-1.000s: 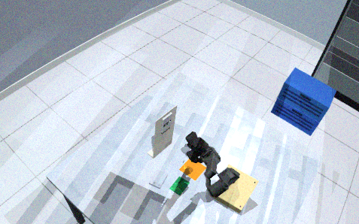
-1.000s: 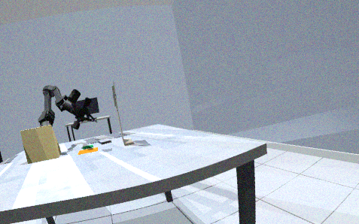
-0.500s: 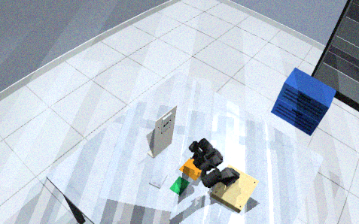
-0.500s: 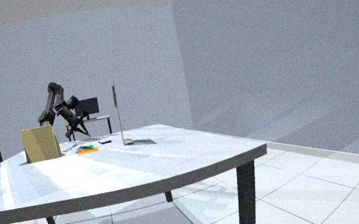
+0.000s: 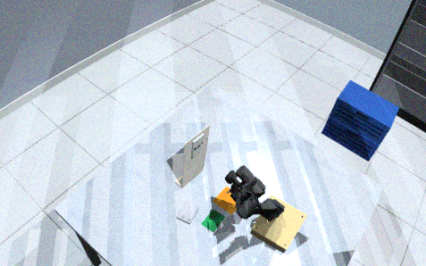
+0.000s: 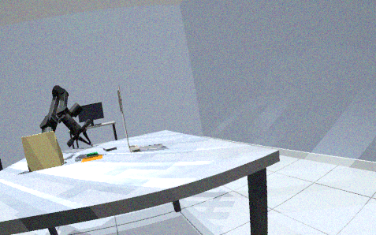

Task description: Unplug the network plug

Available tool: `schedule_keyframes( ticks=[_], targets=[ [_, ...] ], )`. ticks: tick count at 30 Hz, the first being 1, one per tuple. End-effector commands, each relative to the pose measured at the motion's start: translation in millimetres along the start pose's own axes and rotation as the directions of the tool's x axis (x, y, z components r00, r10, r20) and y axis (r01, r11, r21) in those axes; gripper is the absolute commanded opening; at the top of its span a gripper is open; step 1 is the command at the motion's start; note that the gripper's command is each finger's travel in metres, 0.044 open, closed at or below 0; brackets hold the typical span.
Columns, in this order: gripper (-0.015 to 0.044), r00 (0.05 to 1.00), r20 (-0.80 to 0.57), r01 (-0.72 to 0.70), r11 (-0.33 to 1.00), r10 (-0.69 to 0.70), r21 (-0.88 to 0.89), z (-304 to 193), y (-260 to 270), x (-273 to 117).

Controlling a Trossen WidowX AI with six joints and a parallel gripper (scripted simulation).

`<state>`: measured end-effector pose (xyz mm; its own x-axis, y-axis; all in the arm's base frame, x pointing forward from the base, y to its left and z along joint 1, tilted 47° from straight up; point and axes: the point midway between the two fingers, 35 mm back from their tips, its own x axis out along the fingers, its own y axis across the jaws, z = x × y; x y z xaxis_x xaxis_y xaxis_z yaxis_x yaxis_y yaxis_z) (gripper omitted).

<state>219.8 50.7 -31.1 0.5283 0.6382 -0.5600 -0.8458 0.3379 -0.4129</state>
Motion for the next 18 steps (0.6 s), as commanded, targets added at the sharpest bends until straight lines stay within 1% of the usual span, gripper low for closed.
schedule_keyframes(
  ticks=[1, 18],
  targets=[
    [0.0000, 1.000, -0.003, -0.005, 1.000, 0.005, 0.010, -0.8, 3.0, 1.7],
    [0.0000, 1.000, -0.006, -0.008, 1.000, 0.008, 0.009, -2.4, 7.0, 9.9]
  ],
)
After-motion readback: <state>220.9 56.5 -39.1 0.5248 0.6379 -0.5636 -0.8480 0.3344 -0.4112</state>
